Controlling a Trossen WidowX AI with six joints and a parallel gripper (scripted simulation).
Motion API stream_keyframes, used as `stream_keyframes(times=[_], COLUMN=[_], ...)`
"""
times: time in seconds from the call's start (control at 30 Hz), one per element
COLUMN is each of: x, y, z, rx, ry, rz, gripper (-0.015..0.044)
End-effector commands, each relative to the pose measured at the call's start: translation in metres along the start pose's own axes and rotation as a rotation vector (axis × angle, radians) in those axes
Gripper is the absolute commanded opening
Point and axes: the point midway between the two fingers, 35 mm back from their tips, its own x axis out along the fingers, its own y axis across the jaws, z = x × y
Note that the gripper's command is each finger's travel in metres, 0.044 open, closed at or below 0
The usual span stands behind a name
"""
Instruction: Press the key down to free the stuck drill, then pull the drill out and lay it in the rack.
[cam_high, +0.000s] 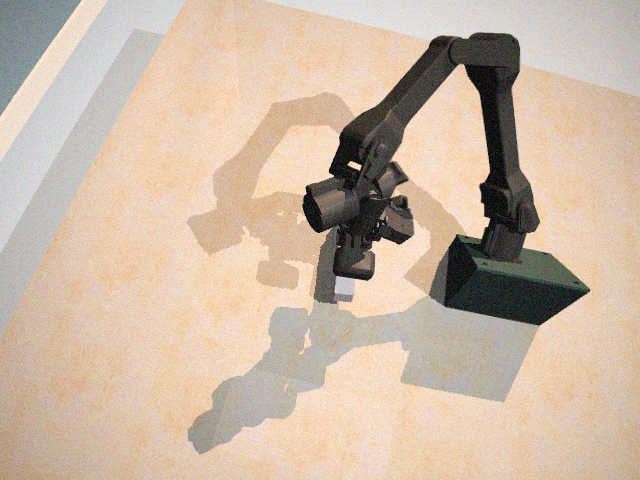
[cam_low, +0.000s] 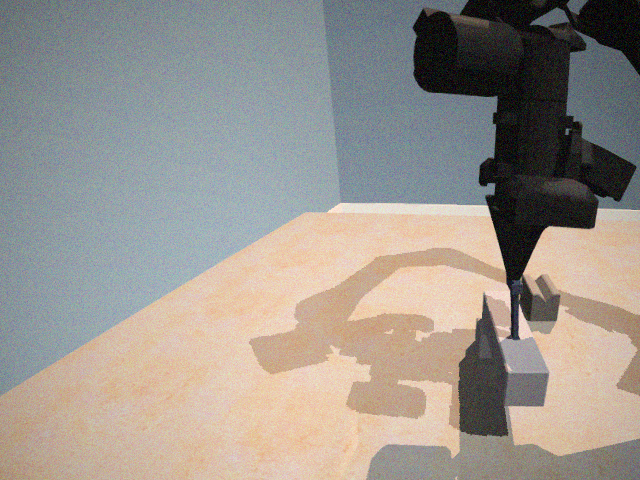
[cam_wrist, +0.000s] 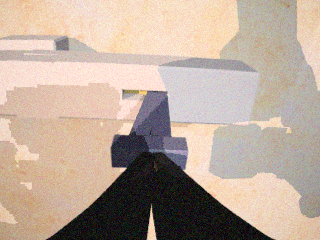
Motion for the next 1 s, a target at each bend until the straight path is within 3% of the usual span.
stream_keyframes(times=[0.0,0.9,0.97], x=[0.0248,0.0298,0.0240], y=[0.0026,0.0036,0.0028], z=[0.0076,0.0075,0.0057], rx=[0.000,0.000,0.000], ry=[-0.062,-0.061,-0.061], rz=[0.023,0.024,0.023], gripper=[0.0000,0.0000,0.0053])
